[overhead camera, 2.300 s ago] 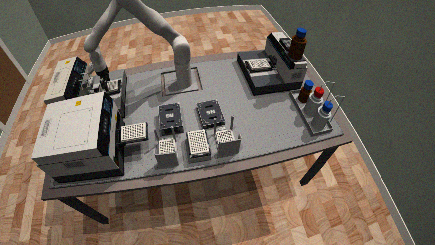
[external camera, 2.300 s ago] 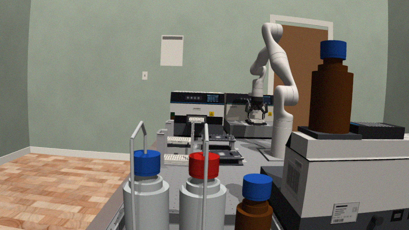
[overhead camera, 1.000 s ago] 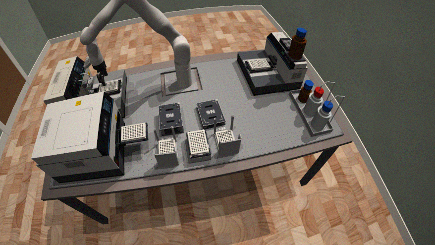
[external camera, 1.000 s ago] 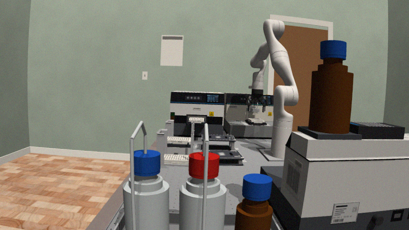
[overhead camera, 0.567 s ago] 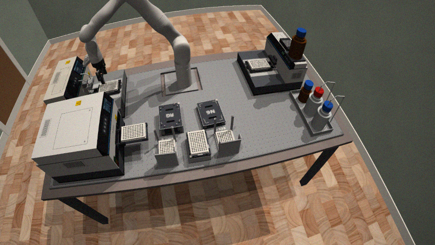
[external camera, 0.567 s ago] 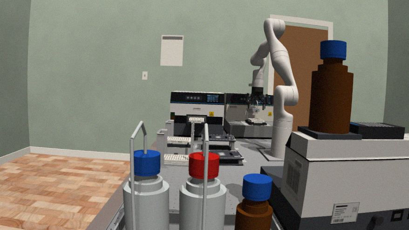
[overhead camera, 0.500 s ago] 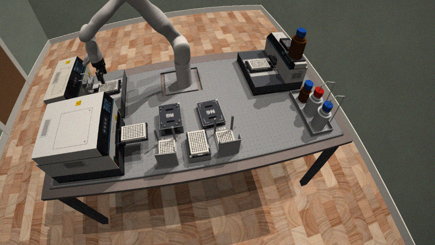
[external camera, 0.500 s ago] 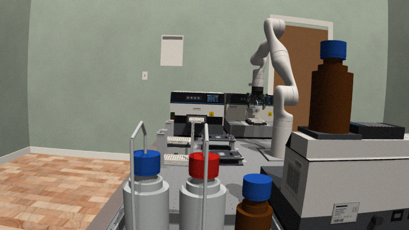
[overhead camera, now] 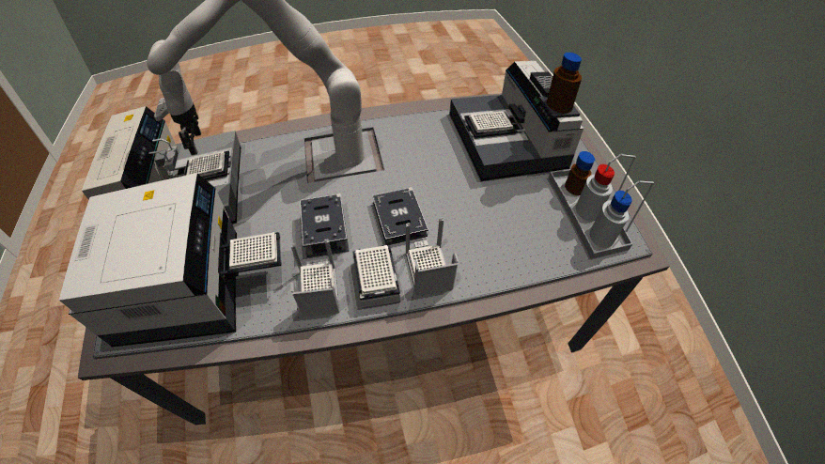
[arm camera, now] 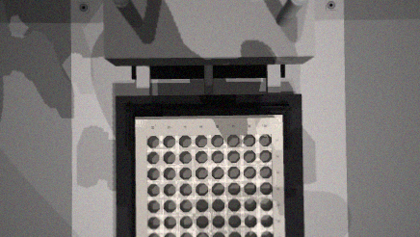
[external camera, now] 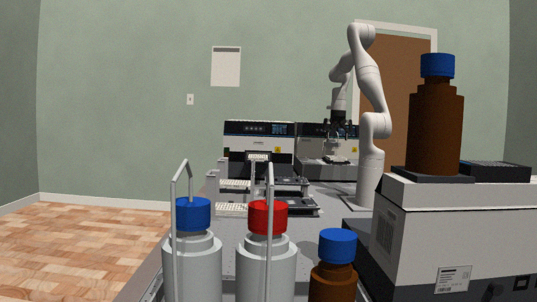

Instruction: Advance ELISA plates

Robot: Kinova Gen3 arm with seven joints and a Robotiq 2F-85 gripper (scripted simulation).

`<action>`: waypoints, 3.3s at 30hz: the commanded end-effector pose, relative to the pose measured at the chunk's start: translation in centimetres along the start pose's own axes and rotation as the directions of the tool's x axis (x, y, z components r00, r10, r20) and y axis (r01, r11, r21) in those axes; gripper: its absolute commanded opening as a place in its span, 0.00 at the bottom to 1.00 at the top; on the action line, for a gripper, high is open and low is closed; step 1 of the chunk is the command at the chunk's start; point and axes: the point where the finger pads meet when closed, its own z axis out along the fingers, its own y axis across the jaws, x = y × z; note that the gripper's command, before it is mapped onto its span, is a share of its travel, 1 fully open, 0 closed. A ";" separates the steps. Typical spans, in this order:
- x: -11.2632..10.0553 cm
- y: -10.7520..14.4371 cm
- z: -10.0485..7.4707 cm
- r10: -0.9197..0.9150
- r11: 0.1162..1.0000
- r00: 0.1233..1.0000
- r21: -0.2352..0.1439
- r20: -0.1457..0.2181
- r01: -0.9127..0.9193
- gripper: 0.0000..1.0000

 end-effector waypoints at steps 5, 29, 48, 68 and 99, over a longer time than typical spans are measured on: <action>0.2 0.1 -1.4 0.004 1.000 1.000 -0.003 -0.007 -0.004 1.00; 0.2 0.0 -1.8 0.001 1.000 1.000 0.000 -0.006 -0.001 1.00; 0.1 0.1 -1.8 0.001 1.000 1.000 -0.001 -0.006 -0.001 1.00; -3.5 0.0 -1.9 0.003 1.000 1.000 -0.005 -0.013 -0.003 1.00; -12.4 -0.4 -1.8 -0.001 1.000 1.000 -0.004 -0.012 0.001 1.00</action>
